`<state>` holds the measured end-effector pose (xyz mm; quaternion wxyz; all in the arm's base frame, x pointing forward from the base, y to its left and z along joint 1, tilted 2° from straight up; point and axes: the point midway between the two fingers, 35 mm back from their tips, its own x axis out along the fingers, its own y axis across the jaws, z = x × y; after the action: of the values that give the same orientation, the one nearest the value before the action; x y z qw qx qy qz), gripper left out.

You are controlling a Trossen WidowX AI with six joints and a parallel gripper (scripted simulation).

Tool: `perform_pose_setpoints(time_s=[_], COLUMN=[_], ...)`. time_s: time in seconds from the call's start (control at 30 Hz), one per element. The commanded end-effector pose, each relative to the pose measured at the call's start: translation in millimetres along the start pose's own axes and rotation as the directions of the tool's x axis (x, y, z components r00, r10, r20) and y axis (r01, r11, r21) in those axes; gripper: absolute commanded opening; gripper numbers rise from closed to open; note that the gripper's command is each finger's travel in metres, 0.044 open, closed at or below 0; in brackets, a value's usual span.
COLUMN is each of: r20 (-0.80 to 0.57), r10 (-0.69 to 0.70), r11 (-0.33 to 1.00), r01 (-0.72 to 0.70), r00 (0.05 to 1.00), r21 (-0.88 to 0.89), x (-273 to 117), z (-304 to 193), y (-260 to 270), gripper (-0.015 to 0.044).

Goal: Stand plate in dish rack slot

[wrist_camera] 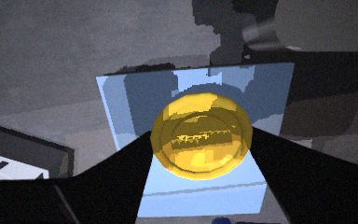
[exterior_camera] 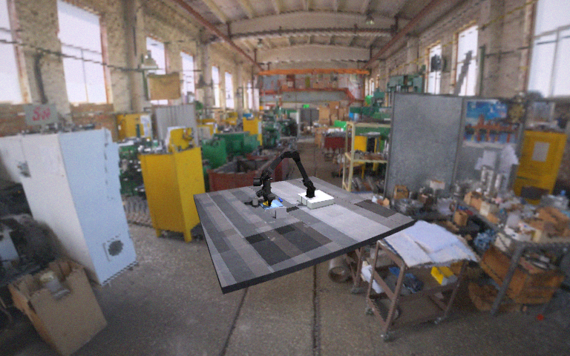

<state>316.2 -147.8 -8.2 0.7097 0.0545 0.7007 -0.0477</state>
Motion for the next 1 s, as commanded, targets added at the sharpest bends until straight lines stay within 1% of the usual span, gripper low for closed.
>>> perform_pose_setpoints(time_s=[0.0,0.3,0.33,0.63,0.97], r20=[0.003,0.004,0.004,0.008,0.006], r10=[0.002,0.001,0.001,-0.002,0.0], r11=[1.0,1.0,1.0,1.0,1.0], r01=[-0.002,-0.001,-0.001,0.002,0.0], r00=[1.0,1.0,1.0,1.0,1.0], r21=[0.002,0.002,0.002,0.001,0.002], x=[-0.5,-40.8,-45.8,-91.0,-131.0], z=[0.8,10.0,10.9,14.9,16.7], y=[0.1,-3.0,-3.2,-4.2,-5.1], gripper=[0.0244,0.0008,0.0,0.0,0.0])
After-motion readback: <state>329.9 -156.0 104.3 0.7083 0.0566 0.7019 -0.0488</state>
